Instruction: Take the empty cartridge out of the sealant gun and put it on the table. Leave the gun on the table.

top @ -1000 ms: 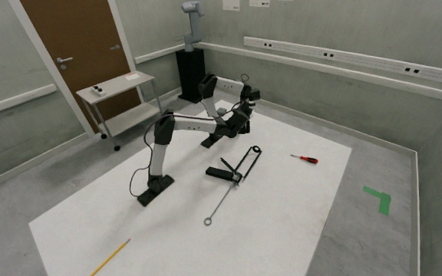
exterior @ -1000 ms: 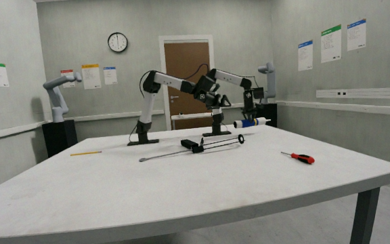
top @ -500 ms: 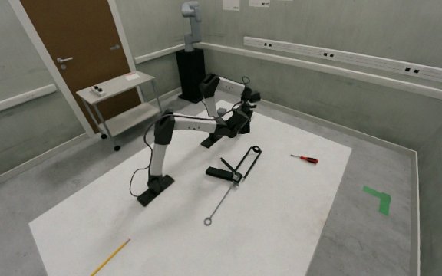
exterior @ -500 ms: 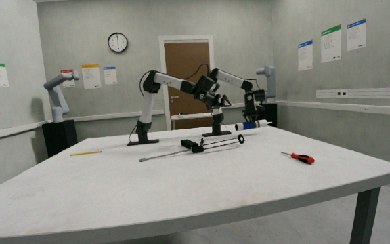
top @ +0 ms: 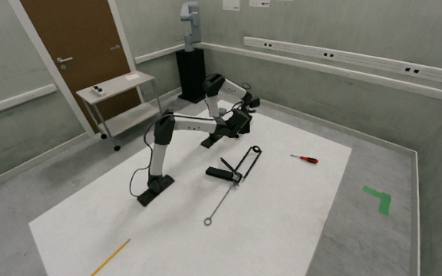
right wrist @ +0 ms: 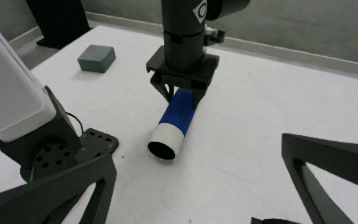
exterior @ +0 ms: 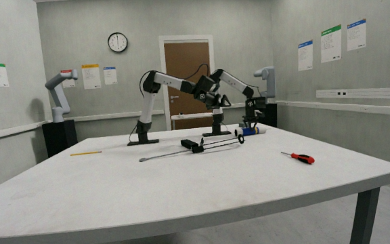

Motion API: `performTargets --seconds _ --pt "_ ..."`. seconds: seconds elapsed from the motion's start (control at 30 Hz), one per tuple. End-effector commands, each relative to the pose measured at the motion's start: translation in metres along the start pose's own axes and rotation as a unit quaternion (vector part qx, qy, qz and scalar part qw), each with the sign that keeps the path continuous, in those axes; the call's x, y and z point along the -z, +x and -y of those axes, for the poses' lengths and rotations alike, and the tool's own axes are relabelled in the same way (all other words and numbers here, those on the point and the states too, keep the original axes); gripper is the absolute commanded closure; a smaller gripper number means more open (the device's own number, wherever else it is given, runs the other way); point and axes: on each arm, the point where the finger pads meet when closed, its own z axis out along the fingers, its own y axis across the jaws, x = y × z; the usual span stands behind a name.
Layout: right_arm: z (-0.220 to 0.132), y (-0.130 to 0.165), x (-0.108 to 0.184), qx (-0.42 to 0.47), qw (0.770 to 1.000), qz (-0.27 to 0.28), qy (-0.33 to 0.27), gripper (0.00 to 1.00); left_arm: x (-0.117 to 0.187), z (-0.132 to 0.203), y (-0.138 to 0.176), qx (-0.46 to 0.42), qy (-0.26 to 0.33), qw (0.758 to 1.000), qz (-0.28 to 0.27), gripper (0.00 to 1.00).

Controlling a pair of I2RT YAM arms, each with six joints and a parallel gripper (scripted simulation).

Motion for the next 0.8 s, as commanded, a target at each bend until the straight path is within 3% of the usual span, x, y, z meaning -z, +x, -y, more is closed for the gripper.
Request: performTargets --seconds 0.0,0.2,0.23,0.3,0.77 --pt "0.0076 -0.0206 0.0058 0.022 1.000 0.014 0.013 0.00 0.0020 0.0035 -0.0062 -0.002 0.008 1.000 0.013 0.58" --pt "0.0076 -0.0206 0.0058 0.022 1.000 0.014 0.013 0.00 0.0014 0.0013 -0.0015 -0.002 0.002 1.000 0.004 0.58" --pt "0.0076 -0.0206 0.0058 0.022 1.000 0.014 0.013 0.00 0.0014 0.0014 -0.0016 -0.002 0.002 1.000 0.004 0.49" --pt "0.0076 -0.0206 0.0058 0.022 1.000 0.014 0.013 0.00 0.0014 0.0014 -0.0016 -0.002 0.002 1.000 0.004 0.49" --pt "0.0076 -0.0207 0.0058 0.022 1.000 0.014 0.013 0.00 0.0021 0.0015 -0.0018 -0.002 0.003 1.000 0.004 0.19"
